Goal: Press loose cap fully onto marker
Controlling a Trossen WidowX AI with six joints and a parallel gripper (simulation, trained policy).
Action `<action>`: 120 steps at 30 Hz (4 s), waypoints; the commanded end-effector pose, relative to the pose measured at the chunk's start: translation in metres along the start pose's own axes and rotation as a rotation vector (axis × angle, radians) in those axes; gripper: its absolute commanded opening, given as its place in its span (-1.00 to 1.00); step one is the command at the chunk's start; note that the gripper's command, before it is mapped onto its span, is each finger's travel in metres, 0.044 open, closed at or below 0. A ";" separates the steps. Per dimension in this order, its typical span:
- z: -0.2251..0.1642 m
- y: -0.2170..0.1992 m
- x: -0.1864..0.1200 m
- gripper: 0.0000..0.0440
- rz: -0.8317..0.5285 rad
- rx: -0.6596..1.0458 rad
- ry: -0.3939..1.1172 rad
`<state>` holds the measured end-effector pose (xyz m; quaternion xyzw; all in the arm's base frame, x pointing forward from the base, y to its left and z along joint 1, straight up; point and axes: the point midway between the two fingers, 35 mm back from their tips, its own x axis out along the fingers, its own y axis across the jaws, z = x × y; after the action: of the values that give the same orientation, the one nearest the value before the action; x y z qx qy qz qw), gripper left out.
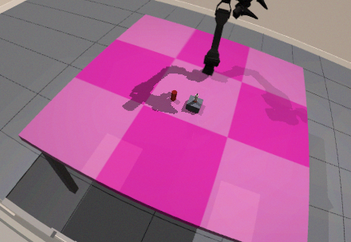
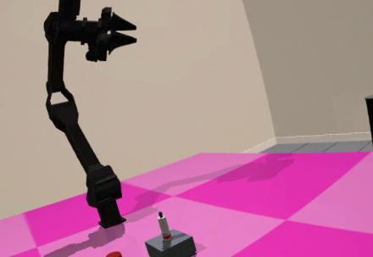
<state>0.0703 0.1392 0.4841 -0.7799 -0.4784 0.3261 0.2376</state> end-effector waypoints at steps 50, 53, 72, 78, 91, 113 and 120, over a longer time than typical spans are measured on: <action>-0.058 0.148 0.030 0.45 0.298 0.105 -0.062; -0.060 0.157 0.029 0.45 0.319 0.127 -0.060; -0.069 0.216 0.016 0.45 0.448 0.268 -0.049; -0.070 0.234 0.011 0.45 0.488 0.311 -0.048; -0.070 0.273 -0.003 0.45 0.576 0.404 -0.050; -0.060 0.335 -0.032 0.44 0.723 0.555 -0.073; -0.055 0.353 -0.041 0.44 0.768 0.601 -0.088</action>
<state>0.3036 -0.0446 0.3009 -0.7897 -0.0621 0.5354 0.2931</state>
